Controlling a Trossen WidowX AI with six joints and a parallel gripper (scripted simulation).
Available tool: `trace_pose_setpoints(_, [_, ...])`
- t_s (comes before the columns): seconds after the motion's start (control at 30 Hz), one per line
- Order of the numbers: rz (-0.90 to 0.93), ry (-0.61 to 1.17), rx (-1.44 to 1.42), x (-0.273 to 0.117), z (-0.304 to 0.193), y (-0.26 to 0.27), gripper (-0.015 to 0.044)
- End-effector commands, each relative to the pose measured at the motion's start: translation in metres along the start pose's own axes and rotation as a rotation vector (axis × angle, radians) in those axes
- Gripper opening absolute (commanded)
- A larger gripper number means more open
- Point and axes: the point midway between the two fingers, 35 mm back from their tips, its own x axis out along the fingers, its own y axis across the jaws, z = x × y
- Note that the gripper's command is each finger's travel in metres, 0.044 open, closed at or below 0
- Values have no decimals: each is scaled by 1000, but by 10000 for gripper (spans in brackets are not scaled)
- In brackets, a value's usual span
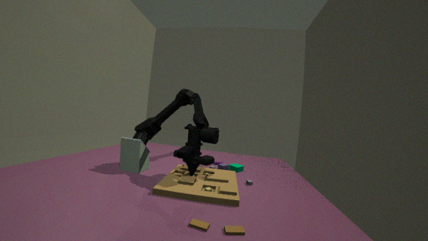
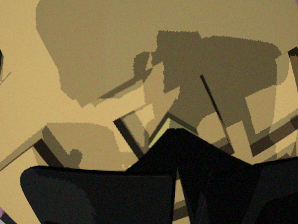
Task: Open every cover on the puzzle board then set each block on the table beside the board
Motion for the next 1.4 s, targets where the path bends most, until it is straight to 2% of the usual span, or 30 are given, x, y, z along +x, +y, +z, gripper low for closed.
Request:
trace_pose_setpoints(0.0, [-5,-2,530,2,3,-2,0])
trace_pose_setpoints(0.87, [-2,0,506,-4,1,-1,0])
trace_pose_setpoints(1.0, [-2,0,280,-5,1,0,0])
trace_pose_setpoints(1.37, [-3,1,-783,-8,0,0,0])
